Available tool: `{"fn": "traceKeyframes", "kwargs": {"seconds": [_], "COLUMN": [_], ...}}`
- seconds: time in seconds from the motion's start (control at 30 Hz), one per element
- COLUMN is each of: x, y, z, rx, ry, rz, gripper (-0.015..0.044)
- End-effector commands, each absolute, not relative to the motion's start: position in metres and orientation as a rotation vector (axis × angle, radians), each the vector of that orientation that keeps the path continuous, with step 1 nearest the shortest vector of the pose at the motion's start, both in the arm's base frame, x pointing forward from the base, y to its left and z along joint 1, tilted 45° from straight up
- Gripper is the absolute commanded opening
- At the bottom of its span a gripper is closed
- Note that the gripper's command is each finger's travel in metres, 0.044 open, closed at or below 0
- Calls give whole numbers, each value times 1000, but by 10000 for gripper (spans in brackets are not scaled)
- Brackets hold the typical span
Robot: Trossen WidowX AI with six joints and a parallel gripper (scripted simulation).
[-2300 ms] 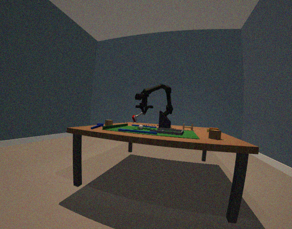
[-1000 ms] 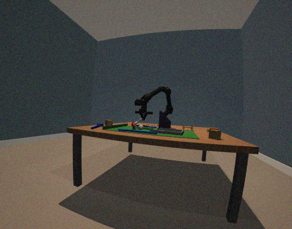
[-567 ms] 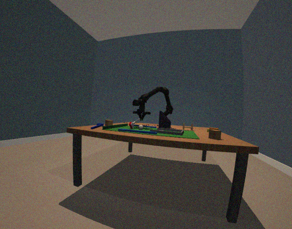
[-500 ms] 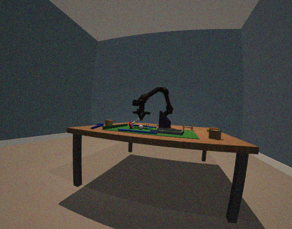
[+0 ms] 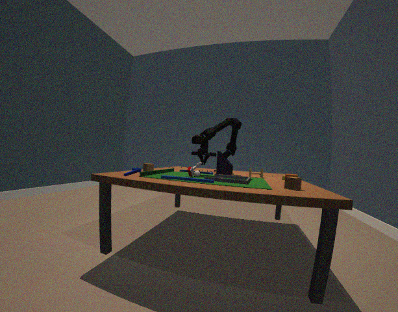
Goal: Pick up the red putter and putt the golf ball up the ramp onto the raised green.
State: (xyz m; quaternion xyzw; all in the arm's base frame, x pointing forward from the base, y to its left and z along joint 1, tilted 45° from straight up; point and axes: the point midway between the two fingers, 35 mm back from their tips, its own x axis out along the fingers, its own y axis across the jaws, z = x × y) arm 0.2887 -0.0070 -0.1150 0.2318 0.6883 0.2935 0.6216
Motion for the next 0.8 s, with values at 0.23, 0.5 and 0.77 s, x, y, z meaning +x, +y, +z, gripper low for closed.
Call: {"fn": "traceKeyframes", "kwargs": {"seconds": [0.23,0.5,0.77], "x": [284,288,286], "y": [9,-22,-16], "z": [-78,-46,-53], "rx": [541,541,552], "ry": [1574,1575,1583], "rz": [677,677,673], "gripper": [0,0,0]}}
